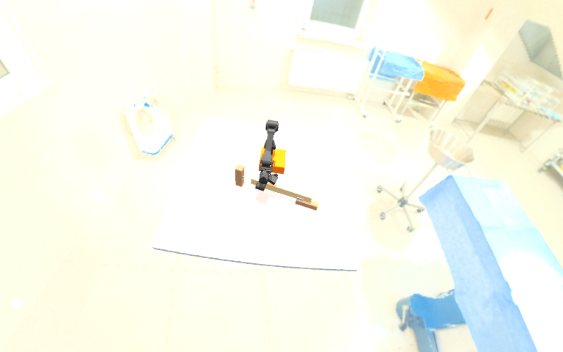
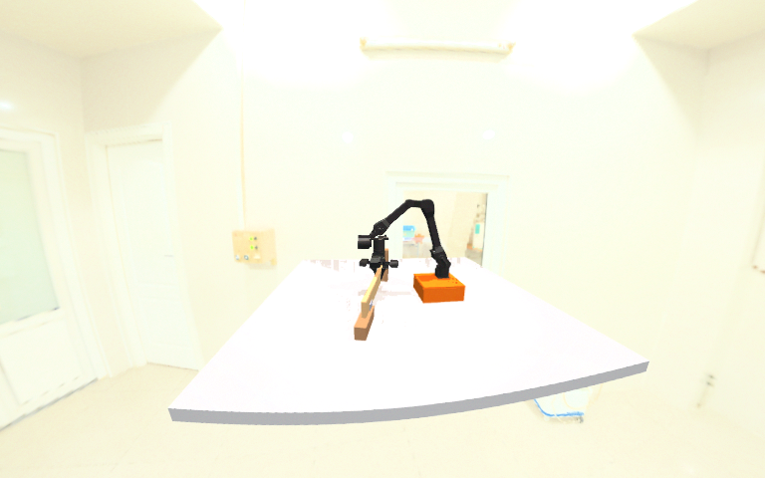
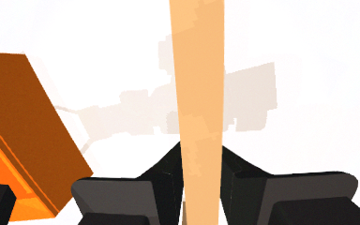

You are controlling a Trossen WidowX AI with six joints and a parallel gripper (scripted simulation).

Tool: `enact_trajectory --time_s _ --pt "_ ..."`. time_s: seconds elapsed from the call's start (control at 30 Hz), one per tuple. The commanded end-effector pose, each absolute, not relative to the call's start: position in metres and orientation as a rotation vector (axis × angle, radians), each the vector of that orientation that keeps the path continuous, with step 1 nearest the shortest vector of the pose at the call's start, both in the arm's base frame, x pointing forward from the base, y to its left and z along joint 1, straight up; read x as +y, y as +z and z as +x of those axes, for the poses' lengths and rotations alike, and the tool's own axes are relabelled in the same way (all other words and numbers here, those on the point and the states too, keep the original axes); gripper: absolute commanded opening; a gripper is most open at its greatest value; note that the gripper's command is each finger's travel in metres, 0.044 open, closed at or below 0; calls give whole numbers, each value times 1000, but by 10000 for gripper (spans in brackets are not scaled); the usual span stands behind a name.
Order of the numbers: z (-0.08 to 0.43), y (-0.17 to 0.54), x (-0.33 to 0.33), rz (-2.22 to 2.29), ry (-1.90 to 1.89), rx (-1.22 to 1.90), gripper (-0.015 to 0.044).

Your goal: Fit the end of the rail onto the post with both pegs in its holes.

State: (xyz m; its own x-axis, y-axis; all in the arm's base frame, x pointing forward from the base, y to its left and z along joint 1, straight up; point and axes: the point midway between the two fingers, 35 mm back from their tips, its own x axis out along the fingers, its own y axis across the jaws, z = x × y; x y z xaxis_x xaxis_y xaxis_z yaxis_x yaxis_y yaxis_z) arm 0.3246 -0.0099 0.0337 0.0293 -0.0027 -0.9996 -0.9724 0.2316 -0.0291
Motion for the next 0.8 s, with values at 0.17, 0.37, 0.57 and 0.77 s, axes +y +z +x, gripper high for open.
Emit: enact_trajectory --time_s 0.17,0.37,0.57,0.77 --pt "324 35 -13 -1052 1015 1283 0" --pt "324 36 -15 -1052 1015 1284 0" --pt "323 36 -16 -1052 1015 1284 0" --pt "323 36 -18 -1052 1015 1284 0"
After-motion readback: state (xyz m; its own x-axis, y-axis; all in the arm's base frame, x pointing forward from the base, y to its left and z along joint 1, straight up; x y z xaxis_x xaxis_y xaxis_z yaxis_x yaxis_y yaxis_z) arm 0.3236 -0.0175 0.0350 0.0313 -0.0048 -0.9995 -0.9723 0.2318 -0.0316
